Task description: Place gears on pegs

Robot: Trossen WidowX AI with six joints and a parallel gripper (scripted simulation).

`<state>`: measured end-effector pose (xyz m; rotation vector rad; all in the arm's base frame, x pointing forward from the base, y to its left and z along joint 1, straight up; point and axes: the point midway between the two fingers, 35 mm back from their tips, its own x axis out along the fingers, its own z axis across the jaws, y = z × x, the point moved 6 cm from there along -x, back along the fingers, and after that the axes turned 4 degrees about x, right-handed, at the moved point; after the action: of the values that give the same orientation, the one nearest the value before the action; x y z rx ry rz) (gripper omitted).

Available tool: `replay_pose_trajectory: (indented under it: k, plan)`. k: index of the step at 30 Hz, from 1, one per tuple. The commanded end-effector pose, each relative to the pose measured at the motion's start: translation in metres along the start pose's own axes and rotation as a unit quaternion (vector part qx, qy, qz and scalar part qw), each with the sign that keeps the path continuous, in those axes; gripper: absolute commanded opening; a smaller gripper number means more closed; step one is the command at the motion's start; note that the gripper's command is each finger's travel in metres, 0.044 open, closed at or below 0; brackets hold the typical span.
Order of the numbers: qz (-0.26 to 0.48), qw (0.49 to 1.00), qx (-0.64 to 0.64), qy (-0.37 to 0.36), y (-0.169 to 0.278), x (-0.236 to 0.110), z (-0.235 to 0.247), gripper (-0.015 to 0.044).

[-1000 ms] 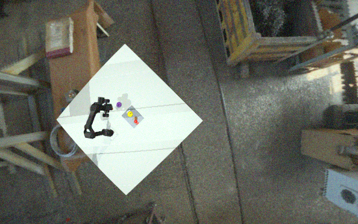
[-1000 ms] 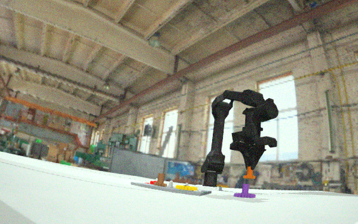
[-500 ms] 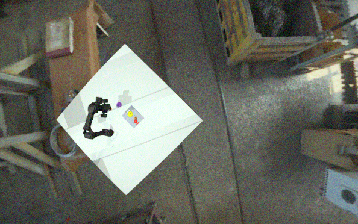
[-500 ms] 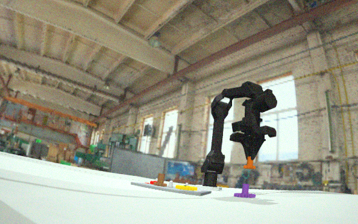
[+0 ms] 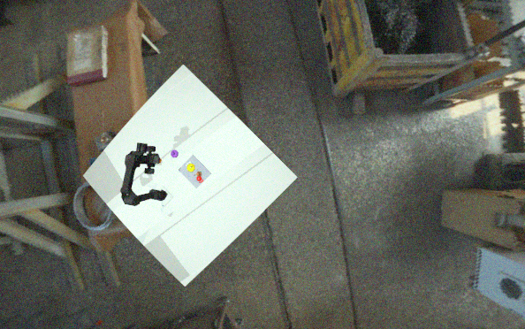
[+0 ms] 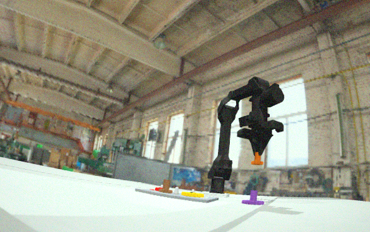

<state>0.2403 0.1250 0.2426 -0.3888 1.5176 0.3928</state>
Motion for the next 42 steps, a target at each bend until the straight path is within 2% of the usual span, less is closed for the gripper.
replay_pose_trajectory:
  k: [1,11,42]
  plan:
    - [0.001,1.0,-0.003,-0.006,0.0,-0.011,-0.002,0.0]
    - [0.002,1.0,0.007,-0.007,-0.006,-0.015,-0.003,0.0]
    - [-0.004,1.0,0.018,-0.01,-0.072,0.006,0.01,0.0]
